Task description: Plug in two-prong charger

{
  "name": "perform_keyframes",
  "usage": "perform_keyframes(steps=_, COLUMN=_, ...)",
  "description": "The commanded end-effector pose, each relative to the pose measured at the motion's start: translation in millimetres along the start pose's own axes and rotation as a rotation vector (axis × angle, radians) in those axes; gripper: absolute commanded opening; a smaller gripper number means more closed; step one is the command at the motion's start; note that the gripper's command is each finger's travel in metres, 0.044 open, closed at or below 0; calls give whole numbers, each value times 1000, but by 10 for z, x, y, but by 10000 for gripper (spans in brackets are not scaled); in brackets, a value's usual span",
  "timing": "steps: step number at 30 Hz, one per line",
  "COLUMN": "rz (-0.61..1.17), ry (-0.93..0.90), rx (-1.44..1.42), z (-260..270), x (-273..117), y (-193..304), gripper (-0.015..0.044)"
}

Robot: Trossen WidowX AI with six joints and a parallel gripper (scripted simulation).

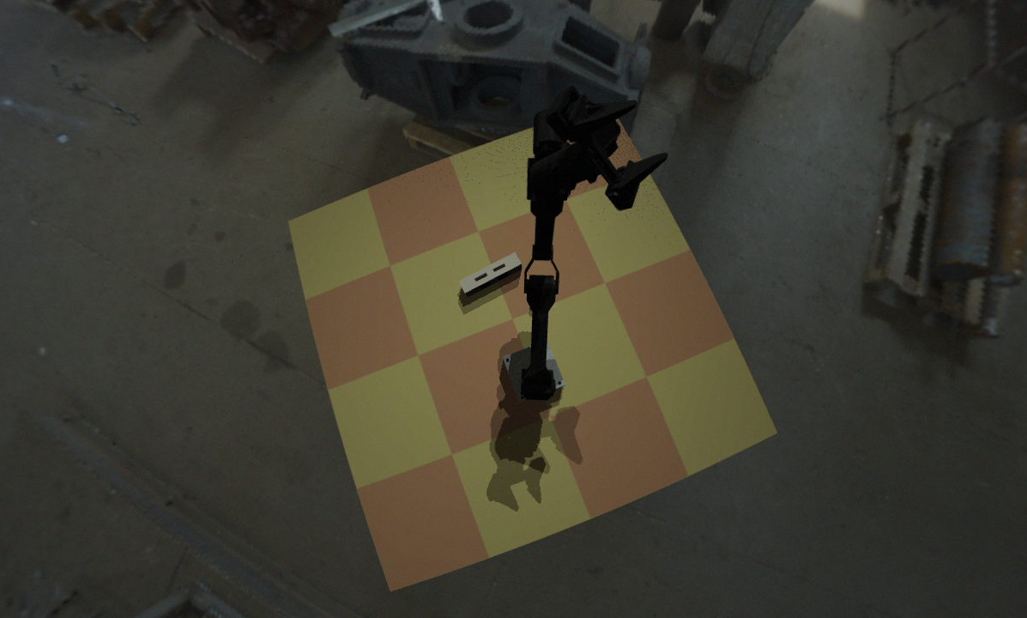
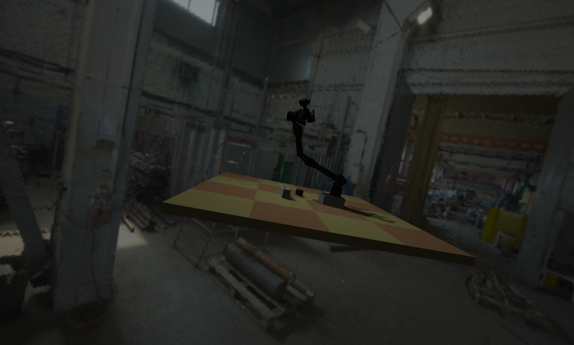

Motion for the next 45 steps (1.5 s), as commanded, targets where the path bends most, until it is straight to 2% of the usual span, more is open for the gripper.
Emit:
perform_keyframes(steps=1, rz=1, ry=-1, rx=1, z=2, x=4, y=3, gripper=426)
perform_keyframes(steps=2, rz=6, ry=-2, rx=3, z=9, x=16, y=12, gripper=440)
perform_keyframes(steps=10, rz=107, ry=-37, rx=53, z=165, x=277, y=241, gripper=440)
perform_keyframes(steps=18, rz=144, ry=-22, rx=98, z=189, x=373, y=455, gripper=440)
perform_keyframes(steps=33, rz=408, ry=-12, rx=112, z=514, x=852, y=1089, gripper=440)
perform_keyframes(steps=45, rz=613, ry=22, rx=147, z=730, x=1052, y=1570, gripper=440)
Point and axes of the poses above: the point midway between the two fingers, 35 mm back from their tips, its own x axis out along the fingers, its own z axis across the jaws, y = z × x, the point moved 9 cm from there along -x, back along the fingers, and after that the axes turned 3 degrees about -x, right-handed, at the moved point
